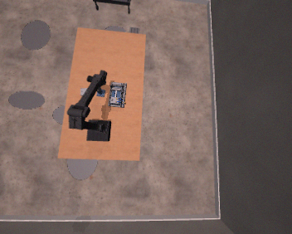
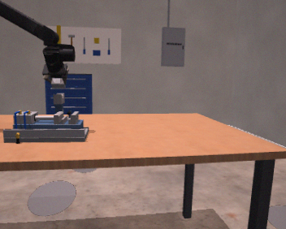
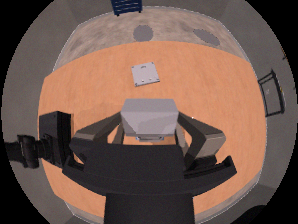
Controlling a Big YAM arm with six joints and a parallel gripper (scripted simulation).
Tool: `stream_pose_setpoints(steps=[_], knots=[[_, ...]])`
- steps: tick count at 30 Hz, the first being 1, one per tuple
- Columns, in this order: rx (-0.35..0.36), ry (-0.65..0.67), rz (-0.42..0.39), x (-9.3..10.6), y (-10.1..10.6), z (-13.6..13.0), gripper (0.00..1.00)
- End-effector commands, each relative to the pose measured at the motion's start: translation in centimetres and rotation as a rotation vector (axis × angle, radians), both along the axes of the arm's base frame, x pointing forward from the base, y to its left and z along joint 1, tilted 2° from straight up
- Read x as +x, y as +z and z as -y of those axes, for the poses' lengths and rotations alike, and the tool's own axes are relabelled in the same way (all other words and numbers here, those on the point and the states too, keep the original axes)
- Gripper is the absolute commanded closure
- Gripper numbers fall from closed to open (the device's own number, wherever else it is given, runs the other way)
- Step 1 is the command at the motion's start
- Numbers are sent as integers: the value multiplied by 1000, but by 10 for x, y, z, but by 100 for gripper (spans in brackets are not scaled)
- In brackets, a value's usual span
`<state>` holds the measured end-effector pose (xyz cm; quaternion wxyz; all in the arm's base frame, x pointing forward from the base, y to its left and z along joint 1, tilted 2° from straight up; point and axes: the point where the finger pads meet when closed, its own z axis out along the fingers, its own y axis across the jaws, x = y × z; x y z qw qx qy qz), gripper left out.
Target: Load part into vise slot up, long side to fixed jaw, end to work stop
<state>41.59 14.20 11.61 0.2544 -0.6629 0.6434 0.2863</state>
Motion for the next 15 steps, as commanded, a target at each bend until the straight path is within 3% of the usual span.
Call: stream_pose_setpoints(steps=[1,3,4,9,15], knots=[[10,-10,16,6,-2,5,100],[10,-10,16,6,-2,5,100],[12,-9,65,23,18,5,100],[10,-10,7,4,-13,5,100],[11,-10,40,11,-7,5,100]])
